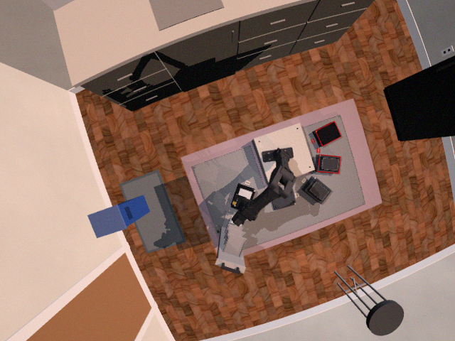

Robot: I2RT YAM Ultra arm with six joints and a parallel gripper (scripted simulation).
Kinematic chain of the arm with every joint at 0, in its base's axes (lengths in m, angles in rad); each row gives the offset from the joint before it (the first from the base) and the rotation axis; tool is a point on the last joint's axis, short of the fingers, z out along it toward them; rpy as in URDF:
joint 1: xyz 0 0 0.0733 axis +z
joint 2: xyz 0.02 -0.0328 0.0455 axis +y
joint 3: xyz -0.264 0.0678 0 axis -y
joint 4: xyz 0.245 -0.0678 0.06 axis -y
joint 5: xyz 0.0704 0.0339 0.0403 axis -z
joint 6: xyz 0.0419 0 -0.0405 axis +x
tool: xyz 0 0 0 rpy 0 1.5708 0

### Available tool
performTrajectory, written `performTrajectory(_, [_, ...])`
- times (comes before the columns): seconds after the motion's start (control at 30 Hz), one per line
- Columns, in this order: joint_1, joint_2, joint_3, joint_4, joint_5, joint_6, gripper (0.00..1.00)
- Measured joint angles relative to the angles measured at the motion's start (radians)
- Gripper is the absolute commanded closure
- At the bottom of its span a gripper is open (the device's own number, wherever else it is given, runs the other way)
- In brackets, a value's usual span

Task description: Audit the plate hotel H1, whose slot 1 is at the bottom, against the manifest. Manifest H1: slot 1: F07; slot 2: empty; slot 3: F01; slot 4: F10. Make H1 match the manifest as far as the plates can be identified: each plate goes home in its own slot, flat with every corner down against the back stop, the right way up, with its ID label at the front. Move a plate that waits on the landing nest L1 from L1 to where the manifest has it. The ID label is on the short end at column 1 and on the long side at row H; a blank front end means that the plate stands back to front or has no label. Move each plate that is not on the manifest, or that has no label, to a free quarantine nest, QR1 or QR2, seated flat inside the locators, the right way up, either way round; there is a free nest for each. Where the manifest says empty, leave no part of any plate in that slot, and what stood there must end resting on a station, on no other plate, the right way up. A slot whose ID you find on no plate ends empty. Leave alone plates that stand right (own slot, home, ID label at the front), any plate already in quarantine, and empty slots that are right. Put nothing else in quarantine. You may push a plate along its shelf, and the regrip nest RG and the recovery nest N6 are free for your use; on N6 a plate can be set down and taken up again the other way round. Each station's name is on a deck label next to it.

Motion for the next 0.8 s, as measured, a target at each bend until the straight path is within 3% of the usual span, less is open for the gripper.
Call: performTrajectory(0.8, [0.001,0.045,-0.061,0.102,0.0,0.001,0.0])
